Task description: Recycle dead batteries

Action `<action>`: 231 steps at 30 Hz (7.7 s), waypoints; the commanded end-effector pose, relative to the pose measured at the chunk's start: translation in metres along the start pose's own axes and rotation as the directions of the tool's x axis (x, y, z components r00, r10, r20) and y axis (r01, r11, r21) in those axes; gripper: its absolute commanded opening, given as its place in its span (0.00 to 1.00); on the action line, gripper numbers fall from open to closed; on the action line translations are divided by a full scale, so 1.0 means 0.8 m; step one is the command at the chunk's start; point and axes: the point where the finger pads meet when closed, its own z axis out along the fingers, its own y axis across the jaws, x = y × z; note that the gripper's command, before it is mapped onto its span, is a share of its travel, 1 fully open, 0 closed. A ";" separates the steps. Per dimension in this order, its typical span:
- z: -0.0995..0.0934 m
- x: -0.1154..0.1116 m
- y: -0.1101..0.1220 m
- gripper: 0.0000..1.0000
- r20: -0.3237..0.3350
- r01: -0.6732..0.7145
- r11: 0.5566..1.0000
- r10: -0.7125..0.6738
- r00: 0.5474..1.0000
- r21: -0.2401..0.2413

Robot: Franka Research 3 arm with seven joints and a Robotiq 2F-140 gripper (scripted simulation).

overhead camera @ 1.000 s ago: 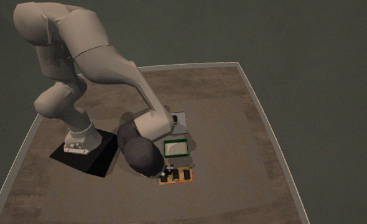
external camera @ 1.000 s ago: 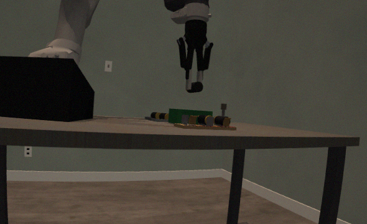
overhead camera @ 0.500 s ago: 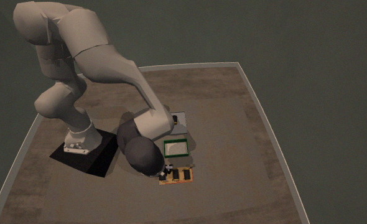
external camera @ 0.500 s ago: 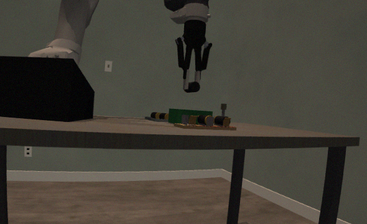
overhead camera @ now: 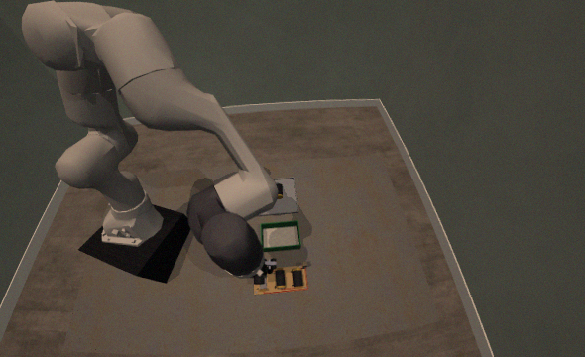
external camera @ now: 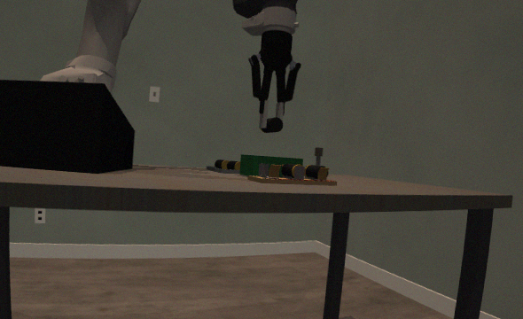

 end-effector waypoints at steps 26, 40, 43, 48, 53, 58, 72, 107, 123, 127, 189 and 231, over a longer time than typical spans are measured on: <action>-0.001 0.340 0.133 0.16 0.003 -0.017 1.000 0.017 1.000 -0.002; -0.001 0.376 0.147 0.16 0.003 -0.017 1.000 0.017 1.000 -0.002; -0.001 0.376 0.147 0.16 0.003 -0.017 1.000 0.017 1.000 -0.002; -0.001 0.376 0.147 0.16 0.003 -0.034 0.999 0.034 0.999 -0.002; -0.001 0.376 0.147 0.16 0.002 -0.044 0.999 0.044 0.999 -0.002; -0.001 0.376 0.147 0.16 0.002 -0.044 0.999 0.044 0.999 -0.002; 0.087 0.376 0.147 0.16 0.002 -0.044 0.999 0.044 0.999 -0.002; 0.087 0.376 0.147 0.16 0.002 -0.041 0.999 0.041 0.999 -0.002; 0.087 0.376 0.147 0.16 0.003 0.020 1.000 -0.020 1.000 -0.002; 0.087 0.377 0.148 0.16 0.003 0.020 1.000 -0.020 1.000 -0.002; 0.087 0.378 0.148 0.16 0.003 0.020 1.000 -0.020 1.000 -0.002; 0.087 0.380 0.148 0.16 0.003 0.020 1.000 -0.020 1.000 -0.002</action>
